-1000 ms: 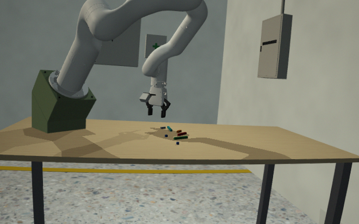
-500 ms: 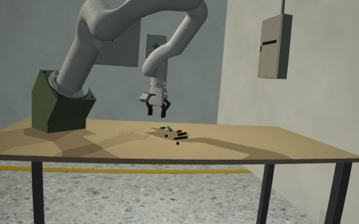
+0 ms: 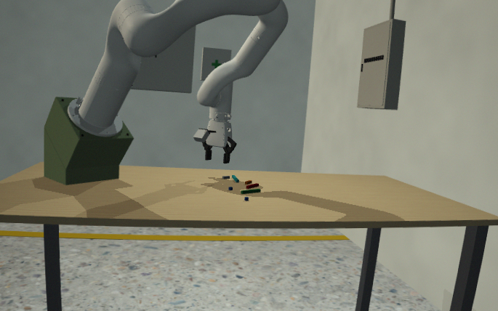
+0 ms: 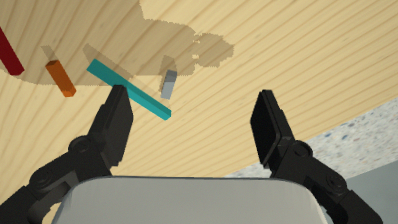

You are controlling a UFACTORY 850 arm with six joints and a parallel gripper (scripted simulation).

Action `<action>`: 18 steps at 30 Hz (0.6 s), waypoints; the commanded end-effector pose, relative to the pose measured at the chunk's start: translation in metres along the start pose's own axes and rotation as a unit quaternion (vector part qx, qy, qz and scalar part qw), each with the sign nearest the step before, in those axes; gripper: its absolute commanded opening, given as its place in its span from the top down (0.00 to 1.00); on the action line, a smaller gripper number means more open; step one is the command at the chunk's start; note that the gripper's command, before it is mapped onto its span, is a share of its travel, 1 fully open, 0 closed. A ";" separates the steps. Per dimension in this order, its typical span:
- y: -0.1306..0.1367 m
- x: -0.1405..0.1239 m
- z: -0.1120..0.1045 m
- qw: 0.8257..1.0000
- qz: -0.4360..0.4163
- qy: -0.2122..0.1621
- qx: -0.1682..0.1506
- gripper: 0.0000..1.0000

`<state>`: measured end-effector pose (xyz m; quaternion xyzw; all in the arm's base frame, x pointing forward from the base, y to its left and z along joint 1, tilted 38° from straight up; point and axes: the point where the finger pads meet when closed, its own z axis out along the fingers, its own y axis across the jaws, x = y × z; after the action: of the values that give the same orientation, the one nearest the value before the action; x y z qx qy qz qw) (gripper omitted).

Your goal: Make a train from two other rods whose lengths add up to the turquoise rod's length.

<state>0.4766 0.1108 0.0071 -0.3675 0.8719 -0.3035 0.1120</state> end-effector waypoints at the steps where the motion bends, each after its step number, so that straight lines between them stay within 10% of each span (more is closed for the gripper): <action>1: 0.000 -0.001 0.000 1.000 0.000 -0.001 0.000 0.00; 18: -0.006 -0.003 0.000 0.996 0.085 0.000 0.000 0.00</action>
<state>0.4782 0.1104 0.0081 -0.3446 0.8813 -0.3006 0.1190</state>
